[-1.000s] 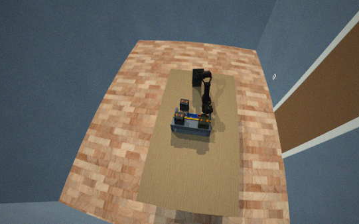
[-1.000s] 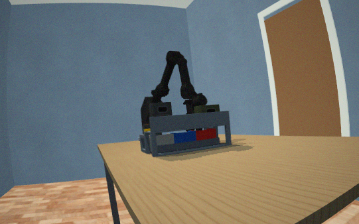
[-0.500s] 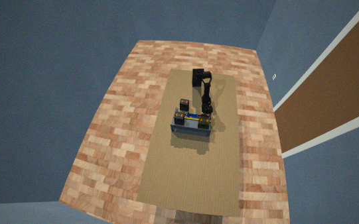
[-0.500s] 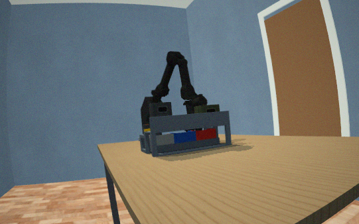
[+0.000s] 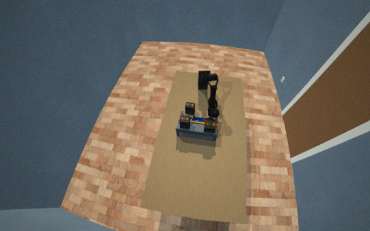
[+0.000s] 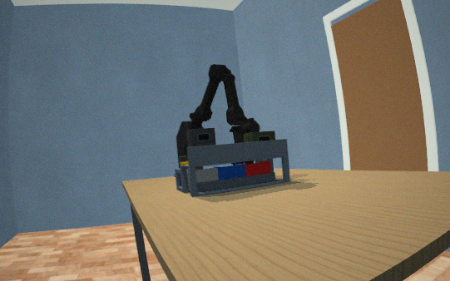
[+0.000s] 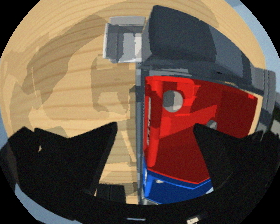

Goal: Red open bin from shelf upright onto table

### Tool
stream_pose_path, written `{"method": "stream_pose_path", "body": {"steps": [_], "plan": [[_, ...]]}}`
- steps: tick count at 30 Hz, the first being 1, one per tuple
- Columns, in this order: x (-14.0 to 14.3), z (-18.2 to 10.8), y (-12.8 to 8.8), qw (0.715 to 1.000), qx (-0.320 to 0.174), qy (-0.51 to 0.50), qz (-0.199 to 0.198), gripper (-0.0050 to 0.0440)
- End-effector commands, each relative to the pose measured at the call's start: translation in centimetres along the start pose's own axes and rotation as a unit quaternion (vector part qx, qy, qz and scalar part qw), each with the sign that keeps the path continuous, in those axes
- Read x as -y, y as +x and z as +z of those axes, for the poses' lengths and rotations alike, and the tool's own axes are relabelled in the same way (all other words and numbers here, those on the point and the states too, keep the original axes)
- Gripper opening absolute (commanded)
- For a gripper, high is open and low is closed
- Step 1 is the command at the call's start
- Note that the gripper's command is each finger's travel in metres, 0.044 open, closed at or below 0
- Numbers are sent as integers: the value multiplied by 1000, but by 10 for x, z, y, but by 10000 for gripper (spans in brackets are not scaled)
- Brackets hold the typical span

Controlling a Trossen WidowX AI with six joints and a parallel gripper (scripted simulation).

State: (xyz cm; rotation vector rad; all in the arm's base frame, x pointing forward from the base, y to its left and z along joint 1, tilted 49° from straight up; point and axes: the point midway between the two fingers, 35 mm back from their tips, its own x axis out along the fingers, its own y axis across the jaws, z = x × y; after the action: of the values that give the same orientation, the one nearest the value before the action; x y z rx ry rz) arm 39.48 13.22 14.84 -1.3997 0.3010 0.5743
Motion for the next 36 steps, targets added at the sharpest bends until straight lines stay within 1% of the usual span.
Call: {"method": "stream_pose_path", "body": {"steps": [1,32,33,36], "plan": [[8,2,-6,1000,3,1,-12,425],[9,2,-7,1000,3,0,-12,425],[9,2,-7,1000,4,1,-12,0],[9,2,-7,1000,4,1,-12,0]]}}
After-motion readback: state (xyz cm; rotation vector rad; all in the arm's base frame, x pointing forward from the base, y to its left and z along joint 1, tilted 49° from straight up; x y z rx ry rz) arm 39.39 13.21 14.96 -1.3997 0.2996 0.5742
